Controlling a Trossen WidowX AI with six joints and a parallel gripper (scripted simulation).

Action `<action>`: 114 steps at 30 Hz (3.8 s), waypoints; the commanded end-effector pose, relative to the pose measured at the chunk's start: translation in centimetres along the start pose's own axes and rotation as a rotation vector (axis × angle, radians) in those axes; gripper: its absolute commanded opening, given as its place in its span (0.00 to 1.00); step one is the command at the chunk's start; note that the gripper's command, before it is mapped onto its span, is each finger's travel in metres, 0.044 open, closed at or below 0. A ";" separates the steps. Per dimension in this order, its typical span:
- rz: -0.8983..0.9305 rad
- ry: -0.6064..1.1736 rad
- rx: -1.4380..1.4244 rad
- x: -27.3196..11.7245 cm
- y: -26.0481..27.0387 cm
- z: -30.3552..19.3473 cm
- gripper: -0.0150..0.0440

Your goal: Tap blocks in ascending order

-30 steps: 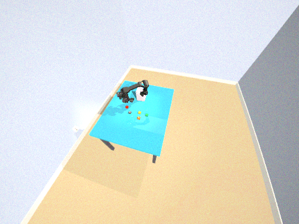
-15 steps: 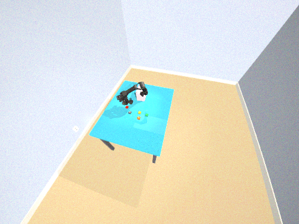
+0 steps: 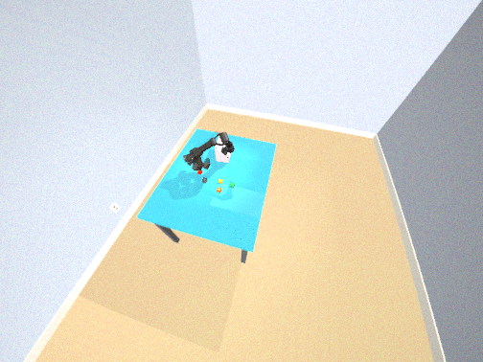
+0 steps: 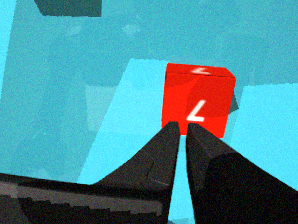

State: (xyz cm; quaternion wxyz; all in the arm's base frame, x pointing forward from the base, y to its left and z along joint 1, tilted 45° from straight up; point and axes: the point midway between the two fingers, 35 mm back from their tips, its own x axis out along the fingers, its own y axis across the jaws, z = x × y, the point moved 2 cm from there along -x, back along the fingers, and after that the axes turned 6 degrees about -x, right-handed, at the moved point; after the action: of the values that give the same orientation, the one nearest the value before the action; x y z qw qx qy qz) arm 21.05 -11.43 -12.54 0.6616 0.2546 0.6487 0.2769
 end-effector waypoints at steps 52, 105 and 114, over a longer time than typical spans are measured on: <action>0.006 -0.005 0.004 -5.2 6.5 9.9 0.29; 0.007 -0.004 0.004 -9.4 6.6 9.7 0.29; 0.003 -0.007 0.006 -9.6 16.9 14.8 0.29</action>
State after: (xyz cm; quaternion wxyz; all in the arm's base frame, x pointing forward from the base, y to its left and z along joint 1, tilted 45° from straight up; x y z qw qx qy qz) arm 33.28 -9.00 2.74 0.6565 0.2639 0.6527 0.2707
